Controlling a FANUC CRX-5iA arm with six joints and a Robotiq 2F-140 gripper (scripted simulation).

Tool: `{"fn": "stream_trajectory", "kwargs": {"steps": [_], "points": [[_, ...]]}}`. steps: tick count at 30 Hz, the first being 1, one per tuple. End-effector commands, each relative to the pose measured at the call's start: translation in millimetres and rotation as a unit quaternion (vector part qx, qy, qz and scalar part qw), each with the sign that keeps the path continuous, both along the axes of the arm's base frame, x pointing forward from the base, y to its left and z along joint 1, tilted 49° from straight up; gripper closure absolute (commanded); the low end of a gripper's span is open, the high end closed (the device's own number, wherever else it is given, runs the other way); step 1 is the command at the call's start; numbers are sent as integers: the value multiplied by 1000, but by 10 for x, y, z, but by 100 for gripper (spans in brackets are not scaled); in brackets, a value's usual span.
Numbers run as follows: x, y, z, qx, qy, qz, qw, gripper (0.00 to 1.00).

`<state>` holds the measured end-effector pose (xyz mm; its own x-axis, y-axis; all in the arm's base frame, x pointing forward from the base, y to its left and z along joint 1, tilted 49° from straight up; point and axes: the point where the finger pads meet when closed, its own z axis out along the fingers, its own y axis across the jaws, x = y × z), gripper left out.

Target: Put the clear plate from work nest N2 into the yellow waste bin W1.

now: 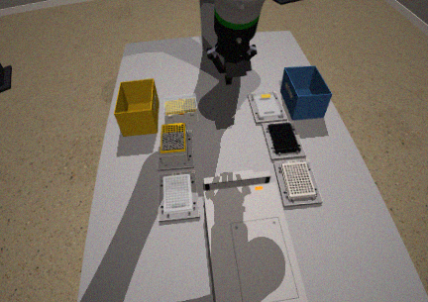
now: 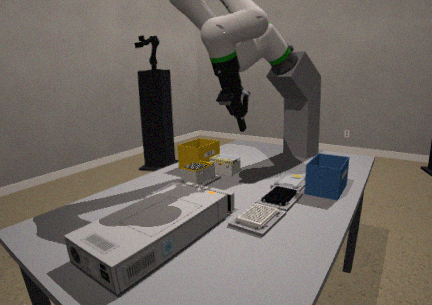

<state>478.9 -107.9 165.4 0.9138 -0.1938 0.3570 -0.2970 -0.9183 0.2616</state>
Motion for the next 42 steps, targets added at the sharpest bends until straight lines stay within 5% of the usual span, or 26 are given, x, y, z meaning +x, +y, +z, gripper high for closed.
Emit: {"fn": "stream_trajectory", "kwargs": {"steps": [1,3,4,42], "points": [[2,2,6,0,-1,0,1000,90],[2,2,6,0,-1,0,1000,90],[23,-26,25,-7,4,8,1000,30],[759,-969,673,-7,4,8,1000,30]]}}
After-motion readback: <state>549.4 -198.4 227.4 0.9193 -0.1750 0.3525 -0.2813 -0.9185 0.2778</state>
